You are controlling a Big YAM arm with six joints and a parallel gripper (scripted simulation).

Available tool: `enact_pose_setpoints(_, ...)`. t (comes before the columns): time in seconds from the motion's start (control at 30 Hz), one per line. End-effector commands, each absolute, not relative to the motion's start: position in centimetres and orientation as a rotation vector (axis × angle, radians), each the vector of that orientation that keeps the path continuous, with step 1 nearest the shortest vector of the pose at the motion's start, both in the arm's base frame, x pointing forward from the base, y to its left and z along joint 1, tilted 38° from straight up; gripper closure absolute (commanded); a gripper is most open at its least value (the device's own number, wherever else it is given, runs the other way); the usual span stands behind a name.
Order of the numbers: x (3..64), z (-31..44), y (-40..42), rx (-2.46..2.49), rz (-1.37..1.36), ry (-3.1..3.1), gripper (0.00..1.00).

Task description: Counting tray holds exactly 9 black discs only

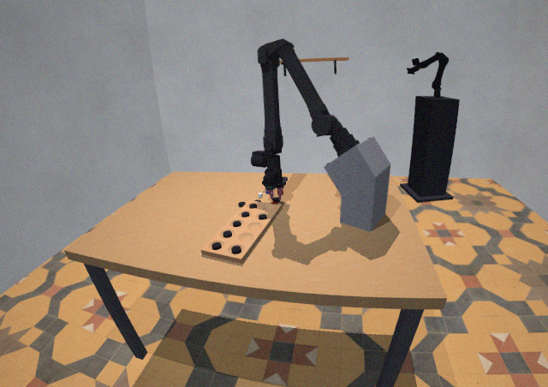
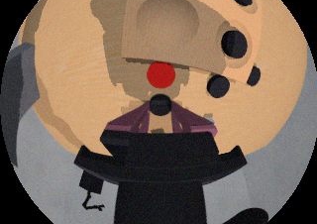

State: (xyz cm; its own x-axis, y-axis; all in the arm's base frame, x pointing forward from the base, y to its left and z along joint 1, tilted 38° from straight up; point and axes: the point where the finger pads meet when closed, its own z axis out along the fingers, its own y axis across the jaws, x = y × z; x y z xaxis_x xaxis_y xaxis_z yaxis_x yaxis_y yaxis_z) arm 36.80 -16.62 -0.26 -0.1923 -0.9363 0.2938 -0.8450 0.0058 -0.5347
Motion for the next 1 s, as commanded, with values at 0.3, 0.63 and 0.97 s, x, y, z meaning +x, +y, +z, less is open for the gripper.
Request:
enact_pose_setpoints(0.3, 37.4, 0.3, -17.0, -1.892, -0.971, 2.099, 1.00)
enact_pose_setpoints(0.63, 37.2, 0.9, -16.9, -1.891, -0.974, 2.095, 1.00)
enact_pose_setpoints(0.97, 34.8, 3.7, -14.7, -1.890, -0.951, 2.105, 1.00)
